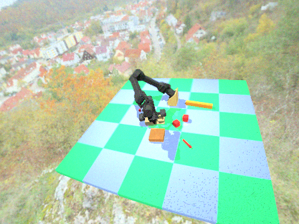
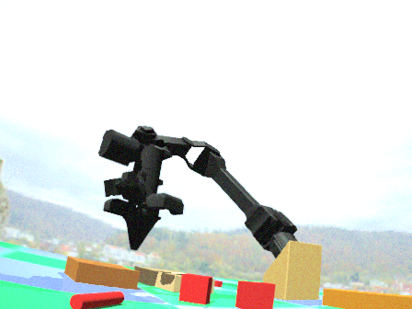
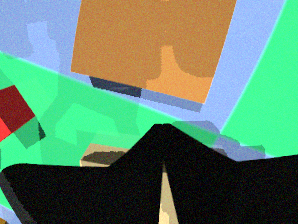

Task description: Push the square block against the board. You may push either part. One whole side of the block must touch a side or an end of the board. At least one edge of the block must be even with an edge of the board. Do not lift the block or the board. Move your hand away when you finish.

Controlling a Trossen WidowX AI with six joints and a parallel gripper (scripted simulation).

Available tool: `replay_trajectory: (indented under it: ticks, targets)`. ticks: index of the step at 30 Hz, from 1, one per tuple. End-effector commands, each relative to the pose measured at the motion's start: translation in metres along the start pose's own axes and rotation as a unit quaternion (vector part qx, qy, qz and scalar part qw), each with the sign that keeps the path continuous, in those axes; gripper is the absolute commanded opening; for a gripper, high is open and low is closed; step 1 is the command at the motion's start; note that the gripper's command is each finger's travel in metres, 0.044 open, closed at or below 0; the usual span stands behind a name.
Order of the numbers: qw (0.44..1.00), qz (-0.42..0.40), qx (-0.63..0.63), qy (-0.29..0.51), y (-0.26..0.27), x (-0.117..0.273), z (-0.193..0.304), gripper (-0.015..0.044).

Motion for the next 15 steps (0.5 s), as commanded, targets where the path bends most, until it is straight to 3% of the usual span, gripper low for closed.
replay_trajectory:
  ticks: [1,15]
  targets:
    - [0.998,0.002,-0.068,-0.002,-0.010,0.002,0.014,0.0000]
    - [0.952,0.005,-0.307,-0.004,-0.039,0.003,0.062,0.0000]
Point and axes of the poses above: the point midway between the two fingers, 35 mm back from their tips, its own x axis back along the fingers, its own y axis across the jaws, z = x × y, the point moved 2 cm from there along x, back along the fingers, and after that the axes turned 9 degrees about x, right-handed, at the moved point
